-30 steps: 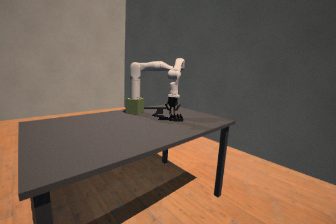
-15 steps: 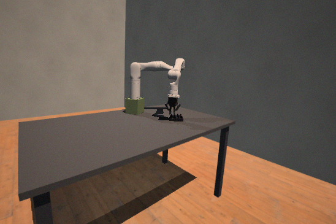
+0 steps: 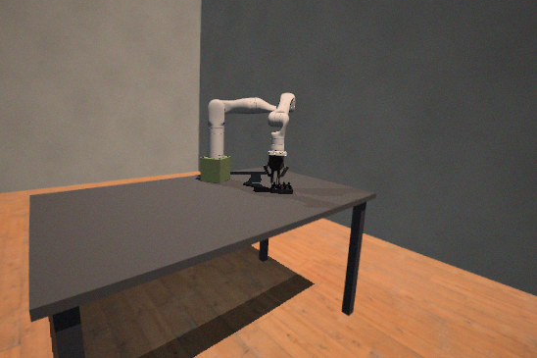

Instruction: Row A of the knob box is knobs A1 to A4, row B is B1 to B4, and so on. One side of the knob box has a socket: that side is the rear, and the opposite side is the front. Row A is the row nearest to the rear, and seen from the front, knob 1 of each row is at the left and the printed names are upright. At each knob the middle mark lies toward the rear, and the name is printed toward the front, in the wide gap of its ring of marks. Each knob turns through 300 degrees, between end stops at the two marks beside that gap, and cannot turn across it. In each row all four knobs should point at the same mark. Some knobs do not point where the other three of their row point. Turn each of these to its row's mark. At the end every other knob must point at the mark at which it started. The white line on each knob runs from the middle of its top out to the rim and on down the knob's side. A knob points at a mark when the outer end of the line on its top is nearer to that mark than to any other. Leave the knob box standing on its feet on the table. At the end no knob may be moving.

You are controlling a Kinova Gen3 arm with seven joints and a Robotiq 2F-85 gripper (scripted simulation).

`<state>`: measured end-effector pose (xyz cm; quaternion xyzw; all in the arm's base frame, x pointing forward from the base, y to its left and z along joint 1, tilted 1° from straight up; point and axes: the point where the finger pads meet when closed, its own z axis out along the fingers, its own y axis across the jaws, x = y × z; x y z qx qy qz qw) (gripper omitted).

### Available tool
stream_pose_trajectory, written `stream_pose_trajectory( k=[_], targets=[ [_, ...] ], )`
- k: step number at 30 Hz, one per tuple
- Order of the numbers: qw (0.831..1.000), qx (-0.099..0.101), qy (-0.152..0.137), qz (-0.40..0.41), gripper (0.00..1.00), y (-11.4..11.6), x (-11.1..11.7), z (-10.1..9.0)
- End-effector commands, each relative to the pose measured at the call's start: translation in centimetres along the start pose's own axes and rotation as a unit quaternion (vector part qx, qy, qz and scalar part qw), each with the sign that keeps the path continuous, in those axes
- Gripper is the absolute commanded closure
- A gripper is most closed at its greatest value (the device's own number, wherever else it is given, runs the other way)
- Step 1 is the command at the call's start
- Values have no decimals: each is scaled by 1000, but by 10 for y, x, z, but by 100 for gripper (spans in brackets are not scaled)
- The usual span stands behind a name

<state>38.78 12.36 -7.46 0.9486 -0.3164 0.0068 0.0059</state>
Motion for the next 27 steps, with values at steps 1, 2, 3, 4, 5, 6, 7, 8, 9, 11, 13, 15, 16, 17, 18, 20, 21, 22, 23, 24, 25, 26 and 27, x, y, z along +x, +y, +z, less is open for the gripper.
stream_pose_trajectory(
  k=[1, 2, 3, 4, 5, 6, 7, 8, 9, 11, 13, 15, 16, 17, 18, 20, 21, 22, 23, 24, 25, 26, 27],
  targets=[
    [1000, 1, 0, 0, 81, 0, 0, -1],
    [1000, 1, 0, 0, 81, 0, 0, -1],
    [1000, 1, 0, 0, 81, 0, 0, -1],
    [1000, 1, 0, 0, 81, 0, 0, -1],
    [1000, 1, 0, 0, 81, 0, 0, -1],
    [1000, 1, 0, 0, 81, 0, 0, -1],
    [1000, 1, 0, 0, 81, 0, 0, -1],
    [1000, 1, 0, 0, 81, 0, 0, -1],
    [1000, 1, 0, 0, 81, 0, 0, -1],
    [1000, 1, 0, 0, 81, 0, 0, -1],
    [1000, 1, 0, 0, 81, 0, 0, 0],
    [1000, 1, 0, 0, 81, 0, 0, 0],
    [1000, 1, 0, 0, 81, 0, 0, 1],
    [1000, 1, 0, 0, 81, 0, 0, 1],
    [1000, 1, 0, 0, 81, 0, 0, 1],
    [1000, 1, 0, 0, 81, 0, 0, 2],
    [1000, 1, 0, 0, 81, 0, 0, 2],
    [1000, 1, 0, 0, 81, 0, 0, 3],
    [1000, 1, 0, 0, 81, 0, 0, 4],
    [1000, 1, 0, 0, 81, 0, 0, 5],
    [1000, 1, 0, 0, 81, 0, 0, 5],
    [1000, 1, 0, 0, 81, 0, 0, 6],
    [1000, 1, 0, 0, 81, 0, 0, 7]
  ],
)
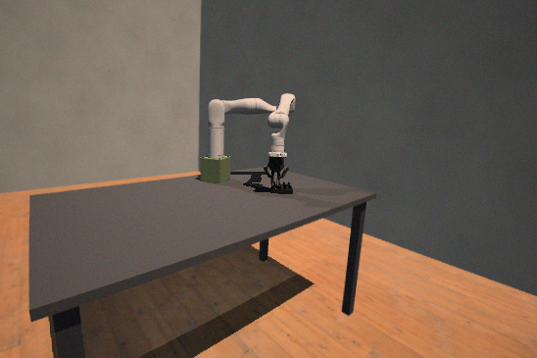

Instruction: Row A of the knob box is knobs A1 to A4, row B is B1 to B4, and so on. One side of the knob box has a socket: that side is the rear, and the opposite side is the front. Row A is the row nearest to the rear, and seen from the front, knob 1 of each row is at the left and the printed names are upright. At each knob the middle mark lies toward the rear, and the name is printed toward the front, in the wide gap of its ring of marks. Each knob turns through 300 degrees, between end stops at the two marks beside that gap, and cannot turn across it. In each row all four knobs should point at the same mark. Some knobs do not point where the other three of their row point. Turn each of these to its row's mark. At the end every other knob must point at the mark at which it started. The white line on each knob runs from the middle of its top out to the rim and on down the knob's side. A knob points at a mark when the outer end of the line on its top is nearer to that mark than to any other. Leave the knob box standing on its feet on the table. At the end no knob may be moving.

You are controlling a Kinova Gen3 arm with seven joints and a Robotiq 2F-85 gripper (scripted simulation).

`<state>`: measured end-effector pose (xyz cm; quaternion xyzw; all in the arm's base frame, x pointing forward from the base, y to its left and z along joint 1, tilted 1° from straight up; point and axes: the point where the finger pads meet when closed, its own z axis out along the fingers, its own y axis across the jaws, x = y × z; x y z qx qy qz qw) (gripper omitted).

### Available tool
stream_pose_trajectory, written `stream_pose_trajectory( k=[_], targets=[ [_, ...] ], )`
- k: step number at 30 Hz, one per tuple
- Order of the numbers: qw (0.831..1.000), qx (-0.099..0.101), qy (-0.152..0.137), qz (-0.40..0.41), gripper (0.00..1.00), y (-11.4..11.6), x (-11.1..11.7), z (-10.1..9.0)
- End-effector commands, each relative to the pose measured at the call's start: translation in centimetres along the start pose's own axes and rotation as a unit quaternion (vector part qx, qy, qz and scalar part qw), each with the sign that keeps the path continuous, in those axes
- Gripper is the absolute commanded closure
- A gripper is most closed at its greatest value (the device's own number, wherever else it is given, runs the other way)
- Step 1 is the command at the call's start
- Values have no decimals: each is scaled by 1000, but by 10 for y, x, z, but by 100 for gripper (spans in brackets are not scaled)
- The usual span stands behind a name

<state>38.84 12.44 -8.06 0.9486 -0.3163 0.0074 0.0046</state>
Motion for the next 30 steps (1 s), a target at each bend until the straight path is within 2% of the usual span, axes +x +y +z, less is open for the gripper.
stream_pose_trajectory(
  k=[1, 30],
  targets=[
    [1000, -1, 0, 0, 81, 1, 0, 2],
    [1000, -1, 0, 0, 81, 1, 0, 7]
  ],
)
